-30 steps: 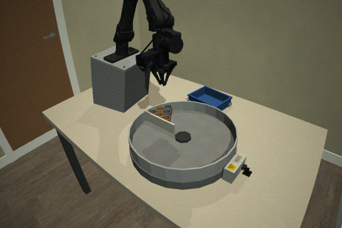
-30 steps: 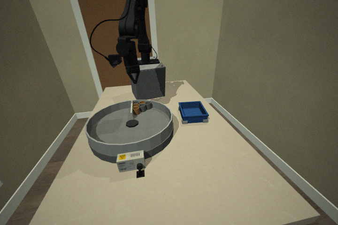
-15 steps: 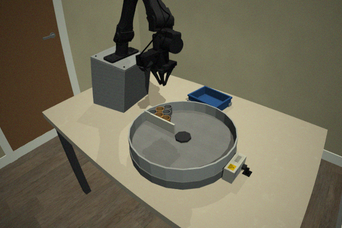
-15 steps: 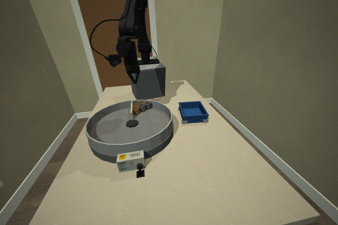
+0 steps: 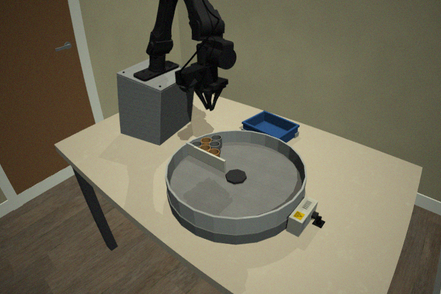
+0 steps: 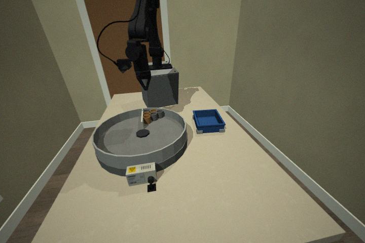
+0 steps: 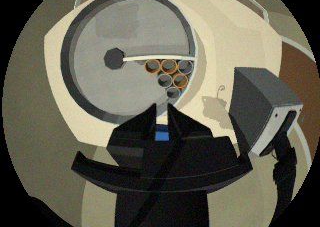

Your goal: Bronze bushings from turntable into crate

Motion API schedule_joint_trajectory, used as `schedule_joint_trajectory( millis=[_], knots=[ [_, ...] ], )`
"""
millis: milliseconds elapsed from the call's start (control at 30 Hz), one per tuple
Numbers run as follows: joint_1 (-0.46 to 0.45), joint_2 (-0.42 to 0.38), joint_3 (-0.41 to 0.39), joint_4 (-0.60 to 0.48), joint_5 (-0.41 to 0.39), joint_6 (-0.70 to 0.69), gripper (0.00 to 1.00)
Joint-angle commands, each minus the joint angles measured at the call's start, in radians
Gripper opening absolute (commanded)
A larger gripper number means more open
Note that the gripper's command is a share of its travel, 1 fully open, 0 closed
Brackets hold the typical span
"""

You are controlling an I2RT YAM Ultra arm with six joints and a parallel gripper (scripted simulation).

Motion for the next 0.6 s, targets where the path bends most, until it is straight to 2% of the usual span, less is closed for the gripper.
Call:
schedule_joint_trajectory(
  millis=[0, 167, 467, 567],
  knots=[
    [0.010, 0.011, 0.002, 0.019, 0.006, -0.012, 0.15],
    [0.017, 0.056, 0.022, 0.063, 0.010, -0.066, 0.15],
    [0.025, 0.268, 0.079, 0.223, 0.020, -0.297, 0.15],
    [0.029, 0.308, 0.099, 0.243, 0.016, -0.334, 0.15]
  ],
)
